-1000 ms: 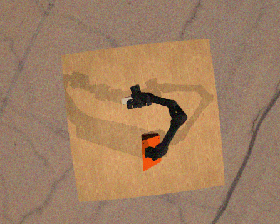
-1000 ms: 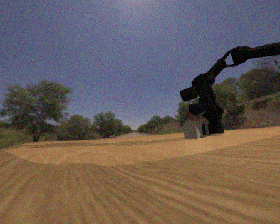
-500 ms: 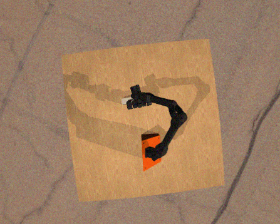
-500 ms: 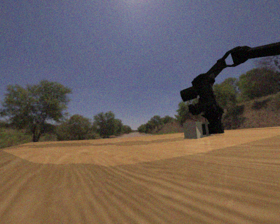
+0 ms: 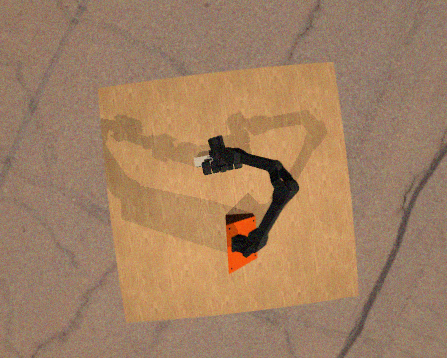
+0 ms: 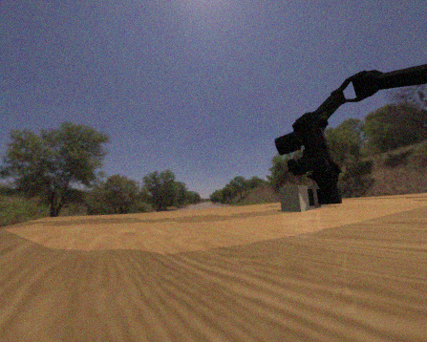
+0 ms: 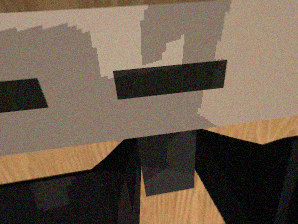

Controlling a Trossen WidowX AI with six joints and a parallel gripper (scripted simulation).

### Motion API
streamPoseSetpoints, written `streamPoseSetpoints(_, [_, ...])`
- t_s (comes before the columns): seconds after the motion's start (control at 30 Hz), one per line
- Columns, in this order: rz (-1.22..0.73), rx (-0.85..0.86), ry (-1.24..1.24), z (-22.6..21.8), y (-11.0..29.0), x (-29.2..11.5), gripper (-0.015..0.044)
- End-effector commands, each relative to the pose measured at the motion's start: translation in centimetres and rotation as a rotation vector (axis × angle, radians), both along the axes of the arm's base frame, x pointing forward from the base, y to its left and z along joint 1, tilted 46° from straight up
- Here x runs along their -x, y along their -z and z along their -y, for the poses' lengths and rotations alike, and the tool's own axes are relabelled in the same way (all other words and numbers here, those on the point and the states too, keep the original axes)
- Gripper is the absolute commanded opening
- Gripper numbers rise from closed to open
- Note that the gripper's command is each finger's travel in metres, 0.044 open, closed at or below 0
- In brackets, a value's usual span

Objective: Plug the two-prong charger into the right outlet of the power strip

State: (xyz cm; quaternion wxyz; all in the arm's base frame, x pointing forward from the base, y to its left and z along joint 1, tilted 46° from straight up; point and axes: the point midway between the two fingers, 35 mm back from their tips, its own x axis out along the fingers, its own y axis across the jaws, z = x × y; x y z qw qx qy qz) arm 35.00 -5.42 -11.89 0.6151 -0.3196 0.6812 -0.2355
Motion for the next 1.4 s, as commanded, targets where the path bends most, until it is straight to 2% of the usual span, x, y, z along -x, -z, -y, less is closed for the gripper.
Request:
streamPoseSetpoints(0.0, [0.03,-0.003,-0.004,0.1,0.0,-0.8,0.0])
streamPoseSetpoints(0.47, [0.0,0.0,-0.001,0.0,0.0,0.0,0.0])
streamPoseSetpoints(1.03, [0.0,0.0,-0.001,0.0,0.0,0.0,0.044])
streamPoseSetpoints(1.37, [0.005,-0.001,-0.001,0.0,0.0,0.3,0.044])
